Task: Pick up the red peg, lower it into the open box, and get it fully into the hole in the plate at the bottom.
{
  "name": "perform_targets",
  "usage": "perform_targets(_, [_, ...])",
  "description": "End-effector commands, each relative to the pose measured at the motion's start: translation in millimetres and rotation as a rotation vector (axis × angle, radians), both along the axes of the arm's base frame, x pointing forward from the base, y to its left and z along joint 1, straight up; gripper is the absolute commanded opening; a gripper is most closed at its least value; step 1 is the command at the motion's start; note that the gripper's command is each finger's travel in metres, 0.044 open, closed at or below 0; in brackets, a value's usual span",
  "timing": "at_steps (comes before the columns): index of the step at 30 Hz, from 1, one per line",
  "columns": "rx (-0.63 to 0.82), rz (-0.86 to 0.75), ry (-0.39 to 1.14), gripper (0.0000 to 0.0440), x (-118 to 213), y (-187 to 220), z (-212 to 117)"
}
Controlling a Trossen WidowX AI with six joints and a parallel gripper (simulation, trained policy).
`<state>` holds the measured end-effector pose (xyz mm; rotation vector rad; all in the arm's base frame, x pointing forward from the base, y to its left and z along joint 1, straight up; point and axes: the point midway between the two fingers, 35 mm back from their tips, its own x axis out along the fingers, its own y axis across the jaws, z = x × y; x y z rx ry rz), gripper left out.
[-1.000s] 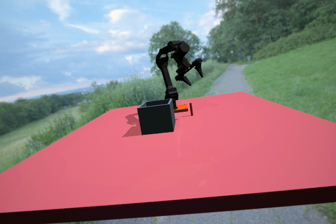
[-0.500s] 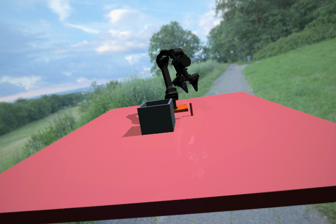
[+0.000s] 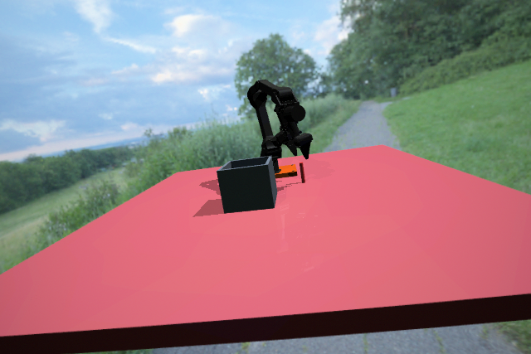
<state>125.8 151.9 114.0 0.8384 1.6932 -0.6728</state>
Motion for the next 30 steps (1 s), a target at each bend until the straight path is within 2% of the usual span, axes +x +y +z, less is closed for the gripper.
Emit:
perform_targets(1, [-0.029,-0.033,0.017,0.0440,-0.3,-1.7,-12.2])
perform_targets(12, [-0.074,-0.110,0.028,0.0439,0.1,-3.9,-44.3])
perform_targets(15, [-0.081,-0.124,0.023,0.0418,1.0,-4.2,-51.5])
perform_targets(20, [-0.083,-0.135,0.013,0.0308,5.1,-1.9,-60.6])
perform_targets(30, [-0.067,-0.119,-0.008,0.0047,15.0,5.7,-64.4])
